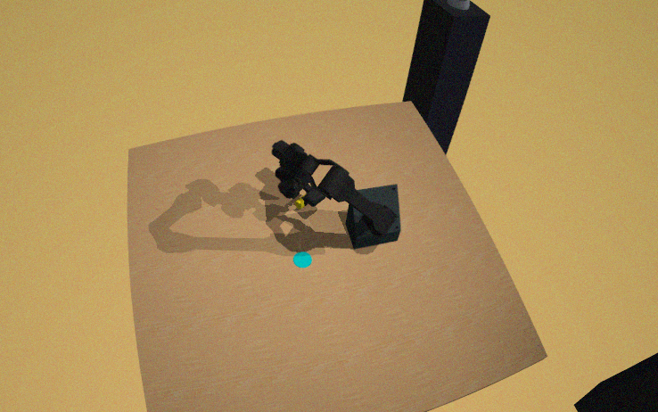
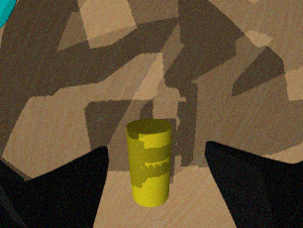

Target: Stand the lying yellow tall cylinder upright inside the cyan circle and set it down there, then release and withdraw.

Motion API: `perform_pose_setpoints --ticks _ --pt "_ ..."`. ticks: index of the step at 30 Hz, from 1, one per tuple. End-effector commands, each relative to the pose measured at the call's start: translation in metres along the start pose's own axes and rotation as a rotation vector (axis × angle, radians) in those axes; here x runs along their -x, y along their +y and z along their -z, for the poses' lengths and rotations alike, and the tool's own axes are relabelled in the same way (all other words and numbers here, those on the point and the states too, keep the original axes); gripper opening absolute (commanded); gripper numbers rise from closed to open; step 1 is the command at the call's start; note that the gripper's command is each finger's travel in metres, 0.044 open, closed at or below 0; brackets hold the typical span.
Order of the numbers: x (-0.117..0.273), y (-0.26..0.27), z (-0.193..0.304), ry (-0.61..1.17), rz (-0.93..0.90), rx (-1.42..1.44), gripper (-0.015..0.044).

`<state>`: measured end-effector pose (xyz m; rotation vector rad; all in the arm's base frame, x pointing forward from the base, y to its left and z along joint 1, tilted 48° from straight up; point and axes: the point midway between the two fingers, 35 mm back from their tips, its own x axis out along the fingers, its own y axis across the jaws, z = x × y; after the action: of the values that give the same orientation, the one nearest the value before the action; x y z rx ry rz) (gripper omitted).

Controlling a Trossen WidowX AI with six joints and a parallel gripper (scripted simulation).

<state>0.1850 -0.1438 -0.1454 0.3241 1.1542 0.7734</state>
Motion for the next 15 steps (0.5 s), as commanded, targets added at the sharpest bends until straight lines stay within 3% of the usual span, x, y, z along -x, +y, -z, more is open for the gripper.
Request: perform_pose_setpoints --ticks 1,5,13,15 --pt "-0.0216 0.0050 0.0022 -0.007 -0.006 -0.010 0.0309" --pt "-0.0216 0.0050 0.0022 -0.007 -0.006 -0.010 0.0309" --pt "-0.0216 0.0050 0.0022 -0.007 -0.006 -0.010 0.0105" --pt "-0.0216 0.0050 0.0022 -0.007 -0.006 -0.010 0.0105"
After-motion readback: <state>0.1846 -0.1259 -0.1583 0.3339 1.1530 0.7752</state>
